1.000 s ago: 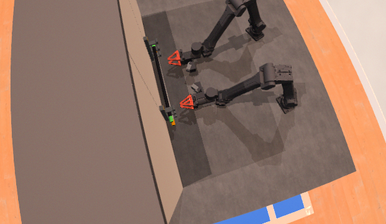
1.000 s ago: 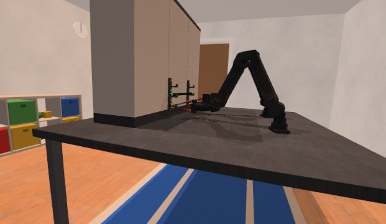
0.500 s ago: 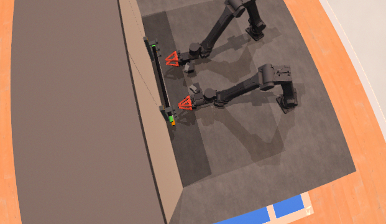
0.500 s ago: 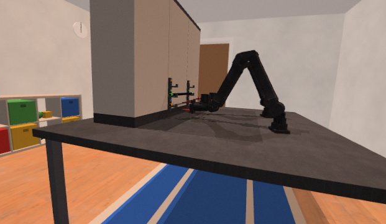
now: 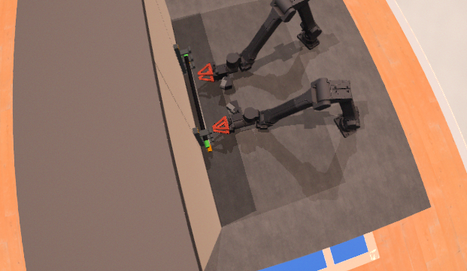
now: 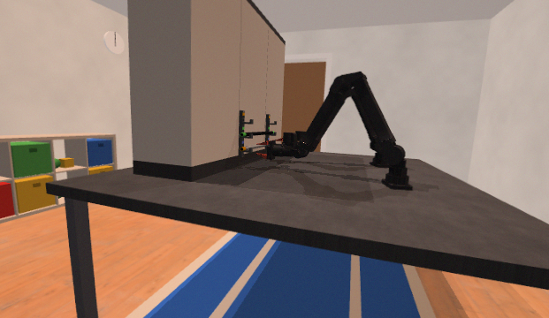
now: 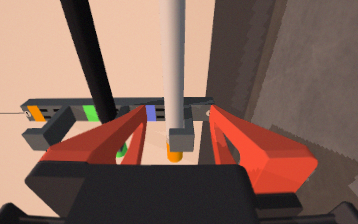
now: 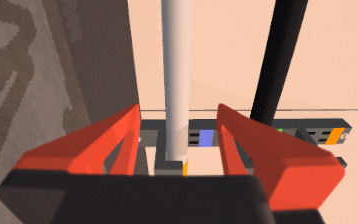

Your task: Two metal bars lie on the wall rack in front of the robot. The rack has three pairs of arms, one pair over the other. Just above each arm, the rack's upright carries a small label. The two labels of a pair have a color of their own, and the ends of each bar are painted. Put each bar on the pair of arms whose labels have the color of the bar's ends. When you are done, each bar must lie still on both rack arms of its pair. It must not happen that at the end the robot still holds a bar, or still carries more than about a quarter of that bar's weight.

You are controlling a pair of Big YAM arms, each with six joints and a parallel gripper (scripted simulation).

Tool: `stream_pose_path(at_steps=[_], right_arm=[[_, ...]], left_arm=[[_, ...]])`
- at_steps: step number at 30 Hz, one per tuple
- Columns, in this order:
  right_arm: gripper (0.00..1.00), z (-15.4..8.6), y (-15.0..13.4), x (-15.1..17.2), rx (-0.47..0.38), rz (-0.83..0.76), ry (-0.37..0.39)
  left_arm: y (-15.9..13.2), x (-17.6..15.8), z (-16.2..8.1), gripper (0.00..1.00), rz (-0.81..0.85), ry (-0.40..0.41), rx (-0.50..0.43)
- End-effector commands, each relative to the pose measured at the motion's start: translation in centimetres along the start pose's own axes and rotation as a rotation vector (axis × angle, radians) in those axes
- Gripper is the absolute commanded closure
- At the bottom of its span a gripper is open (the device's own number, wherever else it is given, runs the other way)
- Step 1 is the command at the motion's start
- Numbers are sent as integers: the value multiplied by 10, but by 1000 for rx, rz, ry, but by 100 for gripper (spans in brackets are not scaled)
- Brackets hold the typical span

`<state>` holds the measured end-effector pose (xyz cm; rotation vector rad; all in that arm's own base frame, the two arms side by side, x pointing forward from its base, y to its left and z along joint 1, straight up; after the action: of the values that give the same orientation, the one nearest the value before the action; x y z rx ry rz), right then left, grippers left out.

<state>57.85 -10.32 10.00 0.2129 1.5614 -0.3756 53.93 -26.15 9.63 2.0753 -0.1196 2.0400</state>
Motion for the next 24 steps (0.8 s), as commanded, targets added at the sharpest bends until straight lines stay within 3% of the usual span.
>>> stream_pose_path(at_steps=[1, 24], right_arm=[[47, 17, -4, -6, 10, -3, -20], [47, 42, -13, -6, 25, -4, -14]], left_arm=[[-1, 21, 23, 46, -12, 55, 6], [-1, 24, 48, 46, -12, 60, 6]])
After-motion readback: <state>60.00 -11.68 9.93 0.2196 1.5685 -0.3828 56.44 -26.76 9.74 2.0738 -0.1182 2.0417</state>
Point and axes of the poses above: on each arm, the point where the finger pads meet when closed, its own z axis out along the fingers, its own x axis across the jaws, y = z × x, the point moved 10 cm from there along -z, back along the fingers, and after that the axes turned 6 degrees about -z, right-handed, at the moved point
